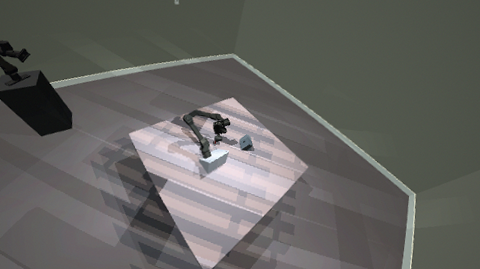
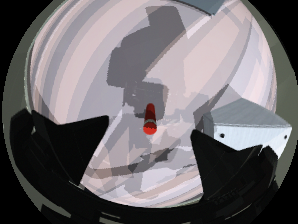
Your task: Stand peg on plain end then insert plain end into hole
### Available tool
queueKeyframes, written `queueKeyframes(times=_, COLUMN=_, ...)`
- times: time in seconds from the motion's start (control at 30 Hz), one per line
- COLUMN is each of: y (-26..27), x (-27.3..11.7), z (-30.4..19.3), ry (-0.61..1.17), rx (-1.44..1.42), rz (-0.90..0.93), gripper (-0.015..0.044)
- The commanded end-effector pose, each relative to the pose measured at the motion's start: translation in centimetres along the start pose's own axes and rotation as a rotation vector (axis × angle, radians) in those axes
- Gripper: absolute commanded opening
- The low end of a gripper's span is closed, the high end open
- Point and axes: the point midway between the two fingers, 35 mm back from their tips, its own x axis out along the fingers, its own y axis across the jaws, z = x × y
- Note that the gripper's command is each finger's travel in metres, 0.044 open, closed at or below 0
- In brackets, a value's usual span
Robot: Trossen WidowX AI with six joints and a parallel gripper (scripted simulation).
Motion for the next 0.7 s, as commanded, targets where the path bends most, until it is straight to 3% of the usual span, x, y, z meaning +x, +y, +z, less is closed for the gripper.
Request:
queueKeyframes(times=0.0, y=0.0, x=0.8, z=-0.1, ry=0.004, rx=0.003, rz=0.004, gripper=0.0440)
queueKeyframes(times=0.67, y=0.1, x=4.0, z=-0.3, ry=0.006, rx=0.003, rz=0.009, gripper=0.0440)
